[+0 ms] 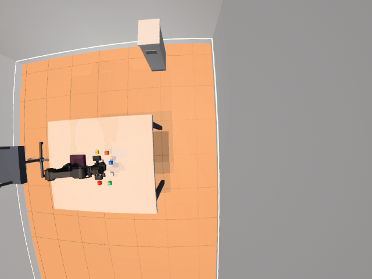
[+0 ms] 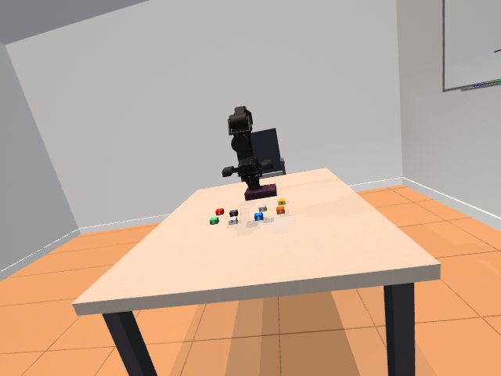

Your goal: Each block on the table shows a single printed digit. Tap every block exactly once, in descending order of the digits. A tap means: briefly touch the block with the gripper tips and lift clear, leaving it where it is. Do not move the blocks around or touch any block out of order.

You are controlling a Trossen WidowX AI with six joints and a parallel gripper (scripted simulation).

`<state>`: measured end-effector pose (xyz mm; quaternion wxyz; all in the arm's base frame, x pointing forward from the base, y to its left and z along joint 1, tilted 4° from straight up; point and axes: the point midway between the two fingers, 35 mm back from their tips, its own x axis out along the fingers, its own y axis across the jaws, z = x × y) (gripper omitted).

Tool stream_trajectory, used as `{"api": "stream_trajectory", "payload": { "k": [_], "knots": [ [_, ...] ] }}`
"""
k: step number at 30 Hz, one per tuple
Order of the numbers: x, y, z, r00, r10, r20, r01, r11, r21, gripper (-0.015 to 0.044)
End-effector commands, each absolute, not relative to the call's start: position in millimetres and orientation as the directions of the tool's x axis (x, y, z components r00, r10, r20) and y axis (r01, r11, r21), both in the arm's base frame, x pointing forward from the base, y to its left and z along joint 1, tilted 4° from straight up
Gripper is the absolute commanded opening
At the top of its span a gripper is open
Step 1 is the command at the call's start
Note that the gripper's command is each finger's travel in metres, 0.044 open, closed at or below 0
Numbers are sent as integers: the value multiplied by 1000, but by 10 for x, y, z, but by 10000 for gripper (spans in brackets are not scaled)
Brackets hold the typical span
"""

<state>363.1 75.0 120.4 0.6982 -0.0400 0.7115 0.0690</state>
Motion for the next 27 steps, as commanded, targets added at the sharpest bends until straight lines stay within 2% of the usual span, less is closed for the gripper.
{"api": "stream_trajectory", "payload": {
  "k": [1, 7, 13, 27],
  "knots": [
    [3584, 888, 1228, -21, 40, -999, -132, 990, 43, 20],
    [3593, 894, 1142, -21, 40, -999, -132, 990, 43, 20],
    [3569, 920, 441, -21, 41, -999, -132, 990, 43, 20],
    [3566, 927, 285, -21, 41, -999, -132, 990, 43, 20]
  ]
}}
